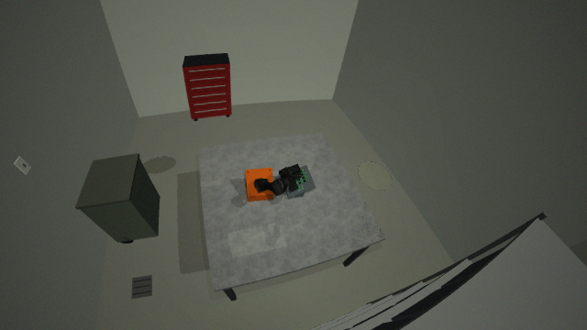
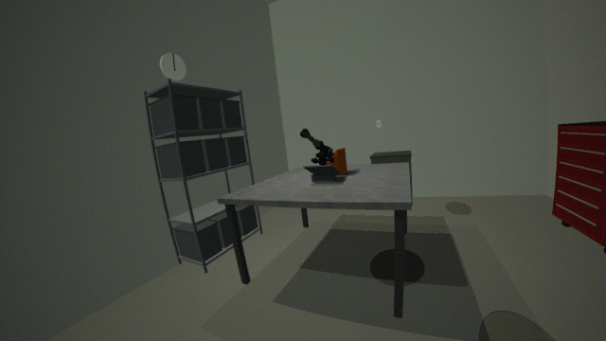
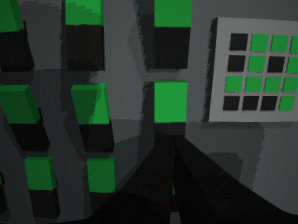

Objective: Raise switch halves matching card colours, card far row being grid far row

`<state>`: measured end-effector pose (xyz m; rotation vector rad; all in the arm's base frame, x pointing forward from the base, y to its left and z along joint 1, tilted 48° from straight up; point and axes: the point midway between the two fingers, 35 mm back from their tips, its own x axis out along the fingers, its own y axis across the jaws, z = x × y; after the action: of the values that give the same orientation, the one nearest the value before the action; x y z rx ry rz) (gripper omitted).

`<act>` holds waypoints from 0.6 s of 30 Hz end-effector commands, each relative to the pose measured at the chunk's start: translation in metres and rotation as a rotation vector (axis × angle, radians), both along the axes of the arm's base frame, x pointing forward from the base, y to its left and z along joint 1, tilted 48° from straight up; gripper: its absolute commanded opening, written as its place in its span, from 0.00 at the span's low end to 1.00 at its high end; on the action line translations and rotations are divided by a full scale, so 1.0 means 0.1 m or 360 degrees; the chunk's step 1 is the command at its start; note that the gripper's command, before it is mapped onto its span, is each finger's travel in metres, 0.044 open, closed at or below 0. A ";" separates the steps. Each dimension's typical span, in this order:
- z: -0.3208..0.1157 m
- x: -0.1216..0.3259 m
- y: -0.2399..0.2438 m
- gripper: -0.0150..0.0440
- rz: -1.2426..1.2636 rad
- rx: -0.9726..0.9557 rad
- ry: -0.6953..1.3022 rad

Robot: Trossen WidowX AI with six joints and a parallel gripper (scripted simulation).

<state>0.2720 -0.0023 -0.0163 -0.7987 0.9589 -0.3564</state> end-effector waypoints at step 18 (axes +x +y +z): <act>0.04 -0.04 0.09 0.25 -0.0006 0.0013 0.0012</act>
<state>0.2696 -0.0019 -0.0174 -0.7985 0.9725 -0.3542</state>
